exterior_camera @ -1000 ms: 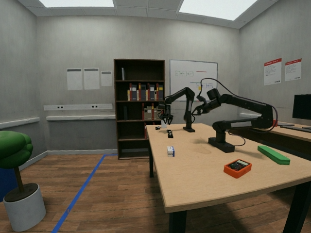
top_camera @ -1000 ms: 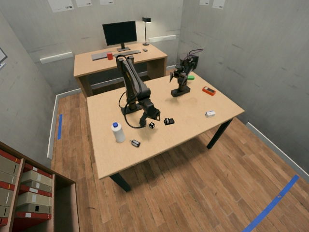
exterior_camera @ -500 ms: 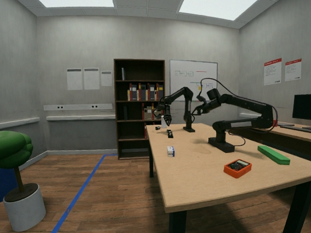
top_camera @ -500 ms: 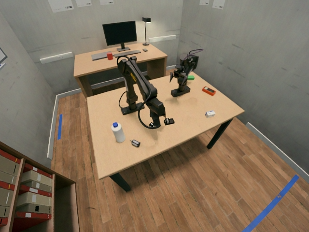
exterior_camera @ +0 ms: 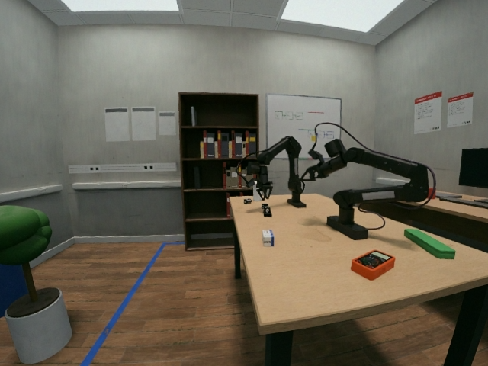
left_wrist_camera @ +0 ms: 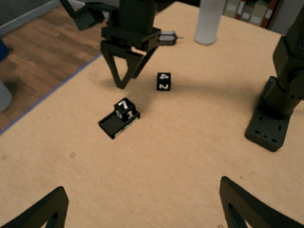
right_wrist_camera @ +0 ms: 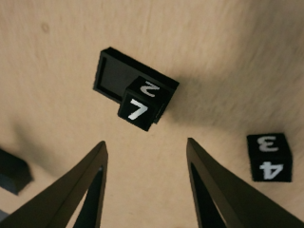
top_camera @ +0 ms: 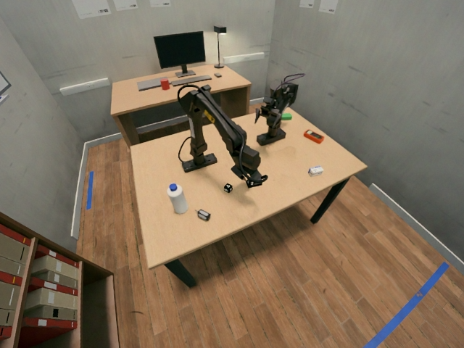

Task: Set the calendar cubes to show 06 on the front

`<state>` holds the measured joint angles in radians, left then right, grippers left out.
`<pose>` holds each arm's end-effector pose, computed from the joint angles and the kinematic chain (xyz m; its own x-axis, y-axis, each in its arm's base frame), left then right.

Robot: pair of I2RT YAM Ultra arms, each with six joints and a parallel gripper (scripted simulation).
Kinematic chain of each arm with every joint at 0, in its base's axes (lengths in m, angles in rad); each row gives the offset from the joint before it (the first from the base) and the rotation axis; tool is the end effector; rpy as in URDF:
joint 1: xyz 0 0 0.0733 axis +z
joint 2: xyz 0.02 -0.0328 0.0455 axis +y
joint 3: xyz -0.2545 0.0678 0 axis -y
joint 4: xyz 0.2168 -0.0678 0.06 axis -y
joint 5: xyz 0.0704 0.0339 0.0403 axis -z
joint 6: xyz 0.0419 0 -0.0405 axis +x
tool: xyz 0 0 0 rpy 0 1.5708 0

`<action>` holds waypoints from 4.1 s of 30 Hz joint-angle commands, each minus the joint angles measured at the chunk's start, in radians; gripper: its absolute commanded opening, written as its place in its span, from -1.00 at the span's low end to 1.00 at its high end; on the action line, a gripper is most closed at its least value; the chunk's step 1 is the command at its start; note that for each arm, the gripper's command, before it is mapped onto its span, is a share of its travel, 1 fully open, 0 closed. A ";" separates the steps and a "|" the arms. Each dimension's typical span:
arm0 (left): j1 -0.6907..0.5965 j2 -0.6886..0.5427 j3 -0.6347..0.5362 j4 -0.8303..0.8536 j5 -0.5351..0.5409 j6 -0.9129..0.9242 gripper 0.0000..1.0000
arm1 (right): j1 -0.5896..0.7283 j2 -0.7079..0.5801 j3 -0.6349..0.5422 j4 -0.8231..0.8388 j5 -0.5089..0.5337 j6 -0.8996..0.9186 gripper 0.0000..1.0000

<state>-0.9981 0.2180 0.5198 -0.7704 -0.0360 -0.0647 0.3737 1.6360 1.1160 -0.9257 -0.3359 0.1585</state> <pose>0.0351 -0.0497 0.2447 -0.2974 0.3420 -0.8914 0.8050 0.5919 -0.0415 0.2441 0.1117 0.2080 -0.9726 -0.2213 -0.0716 -0.2324 0.9103 0.3426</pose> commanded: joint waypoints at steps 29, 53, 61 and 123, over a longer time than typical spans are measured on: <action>0.006 -0.010 0.024 -0.002 -0.002 -0.002 1.00 | 0.269 0.178 0.173 -0.121 0.337 -0.916 0.10; 0.006 -0.010 0.024 -0.002 -0.002 -0.002 1.00 | 0.254 0.223 0.111 -0.013 0.336 -0.923 0.10; 0.006 -0.010 0.024 -0.002 -0.002 -0.002 1.00 | 0.254 0.234 0.094 0.016 0.336 -0.923 0.10; 0.006 -0.010 0.024 -0.002 -0.002 -0.002 1.00 | 0.001 0.389 0.418 -0.117 0.329 -1.223 -0.48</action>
<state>-0.9981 0.2180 0.5198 -0.7704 -0.0360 -0.0647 0.4183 1.9842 1.4803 -1.0588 0.0025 -0.9855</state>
